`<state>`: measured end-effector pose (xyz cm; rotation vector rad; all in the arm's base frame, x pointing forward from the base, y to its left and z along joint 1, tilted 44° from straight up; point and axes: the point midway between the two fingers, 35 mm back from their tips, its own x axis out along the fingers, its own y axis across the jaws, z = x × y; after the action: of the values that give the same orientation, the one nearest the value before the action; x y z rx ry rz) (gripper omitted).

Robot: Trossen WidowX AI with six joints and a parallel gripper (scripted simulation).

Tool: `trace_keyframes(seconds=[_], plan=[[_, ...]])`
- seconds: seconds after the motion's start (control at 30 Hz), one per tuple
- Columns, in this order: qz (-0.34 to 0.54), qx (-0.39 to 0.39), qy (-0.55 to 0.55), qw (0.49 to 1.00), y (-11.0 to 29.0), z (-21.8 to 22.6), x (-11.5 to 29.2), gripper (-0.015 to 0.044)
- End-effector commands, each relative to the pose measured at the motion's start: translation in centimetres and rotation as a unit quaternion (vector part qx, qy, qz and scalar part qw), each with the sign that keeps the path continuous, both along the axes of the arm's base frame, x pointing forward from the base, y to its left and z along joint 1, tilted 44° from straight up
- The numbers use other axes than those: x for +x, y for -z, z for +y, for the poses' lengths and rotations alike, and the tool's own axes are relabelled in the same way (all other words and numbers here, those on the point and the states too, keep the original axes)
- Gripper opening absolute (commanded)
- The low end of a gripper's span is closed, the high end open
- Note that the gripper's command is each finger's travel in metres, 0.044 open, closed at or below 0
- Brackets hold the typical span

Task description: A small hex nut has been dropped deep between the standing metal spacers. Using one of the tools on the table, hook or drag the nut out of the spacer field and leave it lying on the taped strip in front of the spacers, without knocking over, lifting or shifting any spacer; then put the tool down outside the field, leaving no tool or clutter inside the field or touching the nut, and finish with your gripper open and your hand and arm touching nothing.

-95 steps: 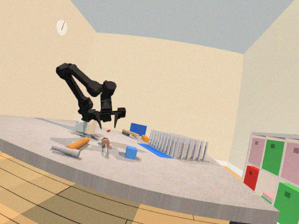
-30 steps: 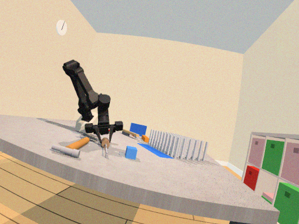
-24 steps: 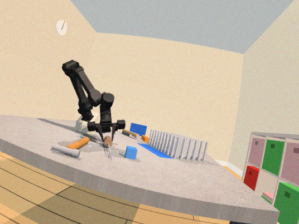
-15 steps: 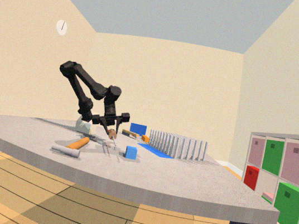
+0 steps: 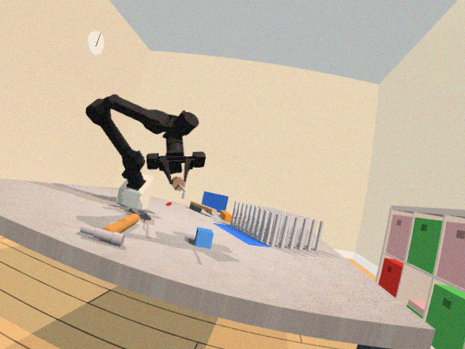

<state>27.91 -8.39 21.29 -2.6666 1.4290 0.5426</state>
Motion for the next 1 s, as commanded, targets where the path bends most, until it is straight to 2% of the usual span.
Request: trace_keyframes(seconds=[0.0, 0.13, 0.3, 0.5, 0.97], plan=[[-0.014, -0.007, -0.002, 1.0, -2.2, 1.2, -0.8, 0.0], [-0.019, -0.016, -0.006, 1.0, -3.7, 2.1, -1.6, 0.0], [-0.021, -0.015, -0.006, 1.0, -3.8, 2.2, -1.6, 0.0], [-0.055, 0.018, -0.006, 0.998, -3.6, 3.0, -0.8, 0.0], [-0.207, 0.167, 0.049, 0.963, -3.2, 4.1, 0.1, 0.0]])
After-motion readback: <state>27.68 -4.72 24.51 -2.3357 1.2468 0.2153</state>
